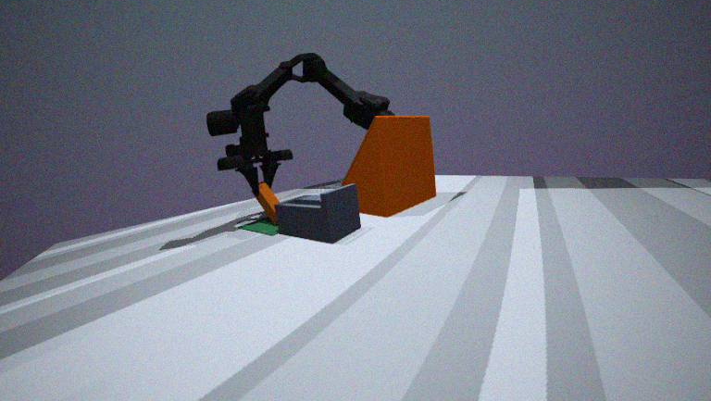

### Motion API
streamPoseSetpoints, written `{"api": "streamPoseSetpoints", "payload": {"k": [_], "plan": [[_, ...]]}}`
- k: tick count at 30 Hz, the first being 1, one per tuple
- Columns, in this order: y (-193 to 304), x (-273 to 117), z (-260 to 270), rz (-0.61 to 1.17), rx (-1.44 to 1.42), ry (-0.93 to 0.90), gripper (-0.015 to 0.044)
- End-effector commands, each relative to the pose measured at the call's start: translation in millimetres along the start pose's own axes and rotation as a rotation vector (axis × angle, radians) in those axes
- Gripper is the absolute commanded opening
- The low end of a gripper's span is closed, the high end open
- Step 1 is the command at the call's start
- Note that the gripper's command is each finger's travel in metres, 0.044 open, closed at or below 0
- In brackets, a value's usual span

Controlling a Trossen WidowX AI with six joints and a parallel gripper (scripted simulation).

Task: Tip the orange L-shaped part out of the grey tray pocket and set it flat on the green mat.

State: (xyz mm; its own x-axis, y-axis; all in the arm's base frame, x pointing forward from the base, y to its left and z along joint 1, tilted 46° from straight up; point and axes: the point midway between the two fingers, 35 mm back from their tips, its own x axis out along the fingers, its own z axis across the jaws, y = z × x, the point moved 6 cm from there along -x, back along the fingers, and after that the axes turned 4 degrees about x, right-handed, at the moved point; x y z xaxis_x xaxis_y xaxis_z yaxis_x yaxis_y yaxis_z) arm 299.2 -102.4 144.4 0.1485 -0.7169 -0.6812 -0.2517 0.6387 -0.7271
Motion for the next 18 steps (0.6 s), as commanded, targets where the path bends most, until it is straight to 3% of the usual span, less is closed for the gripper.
{"api": "streamPoseSetpoints", "payload": {"k": [1,13,18], "plan": [[1.5,1.7,0.5,0.006,-0.009,0.001,0.0000],[0.4,0.7,0.1,0.001,-0.001,0.001,0.0000],[0.4,0.7,0.1,0.001,-0.001,0.001,0.0131]]}}
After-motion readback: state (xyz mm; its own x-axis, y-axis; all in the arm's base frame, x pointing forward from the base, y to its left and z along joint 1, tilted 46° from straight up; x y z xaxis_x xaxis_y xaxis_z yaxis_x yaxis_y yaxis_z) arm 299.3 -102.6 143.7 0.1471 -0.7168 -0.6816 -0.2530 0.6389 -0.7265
